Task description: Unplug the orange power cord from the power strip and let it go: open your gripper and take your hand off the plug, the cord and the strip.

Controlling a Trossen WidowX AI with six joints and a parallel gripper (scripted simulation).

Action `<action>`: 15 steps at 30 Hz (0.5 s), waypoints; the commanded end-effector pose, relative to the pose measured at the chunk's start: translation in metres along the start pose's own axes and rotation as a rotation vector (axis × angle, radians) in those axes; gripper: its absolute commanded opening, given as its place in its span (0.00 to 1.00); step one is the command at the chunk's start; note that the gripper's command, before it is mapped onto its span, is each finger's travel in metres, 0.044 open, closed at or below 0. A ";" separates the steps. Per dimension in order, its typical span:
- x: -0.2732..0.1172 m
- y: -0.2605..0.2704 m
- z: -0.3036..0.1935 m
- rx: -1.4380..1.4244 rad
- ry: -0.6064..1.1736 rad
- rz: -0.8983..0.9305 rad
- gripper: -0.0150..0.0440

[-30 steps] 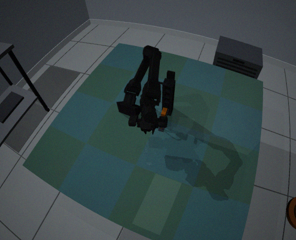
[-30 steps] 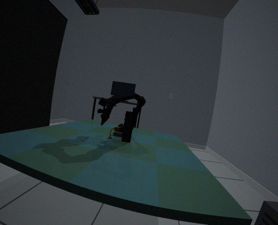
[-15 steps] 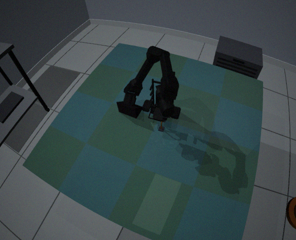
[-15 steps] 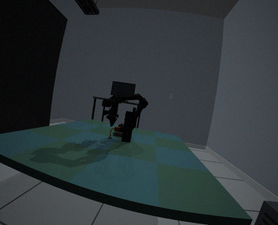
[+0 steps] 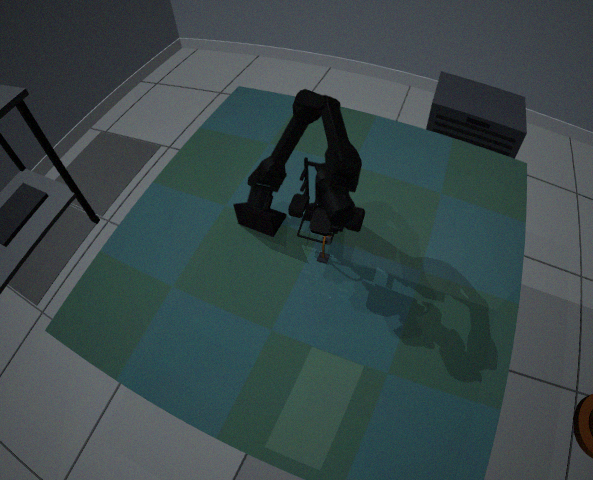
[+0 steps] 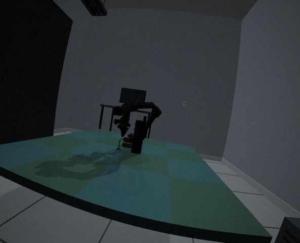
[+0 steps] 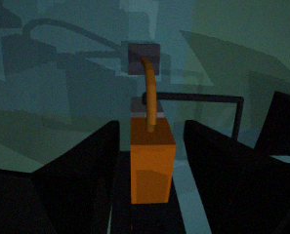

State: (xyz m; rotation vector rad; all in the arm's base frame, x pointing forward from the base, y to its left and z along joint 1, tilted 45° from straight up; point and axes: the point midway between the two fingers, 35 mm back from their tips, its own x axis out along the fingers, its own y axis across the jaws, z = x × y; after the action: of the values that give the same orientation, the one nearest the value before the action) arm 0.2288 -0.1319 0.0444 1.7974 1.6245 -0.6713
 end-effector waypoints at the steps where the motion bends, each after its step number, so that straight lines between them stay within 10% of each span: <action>1: 0.001 -0.001 -0.007 0.010 0.007 0.002 0.53; 15: 0.002 -0.001 -0.022 0.010 0.008 0.001 0.53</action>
State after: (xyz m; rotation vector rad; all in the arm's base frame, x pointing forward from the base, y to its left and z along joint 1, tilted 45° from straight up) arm 0.2278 -0.1166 0.0578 1.7990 1.6258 -0.6701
